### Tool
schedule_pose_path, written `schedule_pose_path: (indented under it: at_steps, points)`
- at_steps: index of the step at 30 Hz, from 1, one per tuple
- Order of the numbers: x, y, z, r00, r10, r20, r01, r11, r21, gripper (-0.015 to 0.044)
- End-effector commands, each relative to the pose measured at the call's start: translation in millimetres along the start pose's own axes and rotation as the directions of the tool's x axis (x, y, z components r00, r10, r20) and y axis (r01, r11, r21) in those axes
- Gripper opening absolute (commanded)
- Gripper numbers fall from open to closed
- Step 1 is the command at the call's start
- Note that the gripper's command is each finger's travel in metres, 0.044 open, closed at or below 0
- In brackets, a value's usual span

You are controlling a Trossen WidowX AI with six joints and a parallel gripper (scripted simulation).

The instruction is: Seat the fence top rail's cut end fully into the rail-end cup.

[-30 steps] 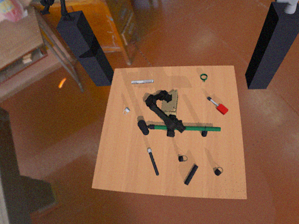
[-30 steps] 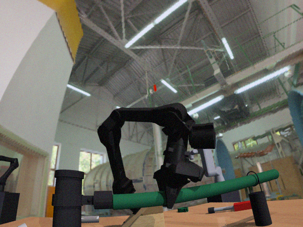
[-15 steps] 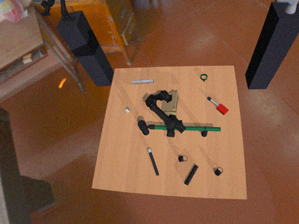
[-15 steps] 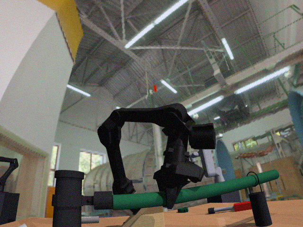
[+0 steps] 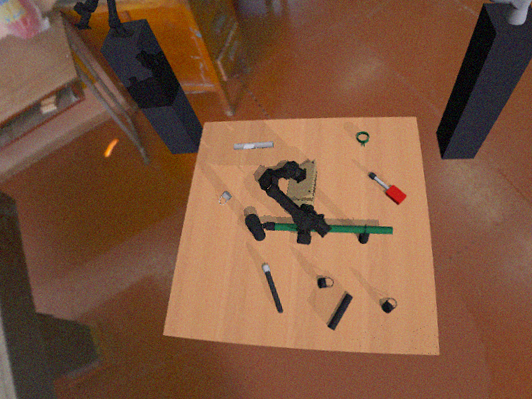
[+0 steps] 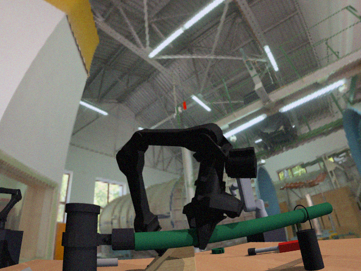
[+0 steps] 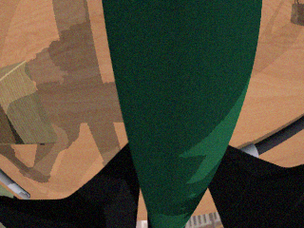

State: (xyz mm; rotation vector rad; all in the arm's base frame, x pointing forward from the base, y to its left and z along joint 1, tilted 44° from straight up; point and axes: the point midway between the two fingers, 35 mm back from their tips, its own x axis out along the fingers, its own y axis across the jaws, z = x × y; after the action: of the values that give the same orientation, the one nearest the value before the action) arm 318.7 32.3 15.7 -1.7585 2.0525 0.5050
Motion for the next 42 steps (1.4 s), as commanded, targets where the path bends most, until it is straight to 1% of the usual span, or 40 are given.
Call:
schedule_pose_path:
  at_steps: [1, 42]
  points:
    - [-1.5, 0.0, -3.2, 1.000, -0.002, -0.009, 0.002, 1.000, 0.001, 0.0000]
    - [-2.3, 0.0, -6.2, 1.000, -0.001, -0.010, 0.001, 1.000, 0.001, 0.0000]
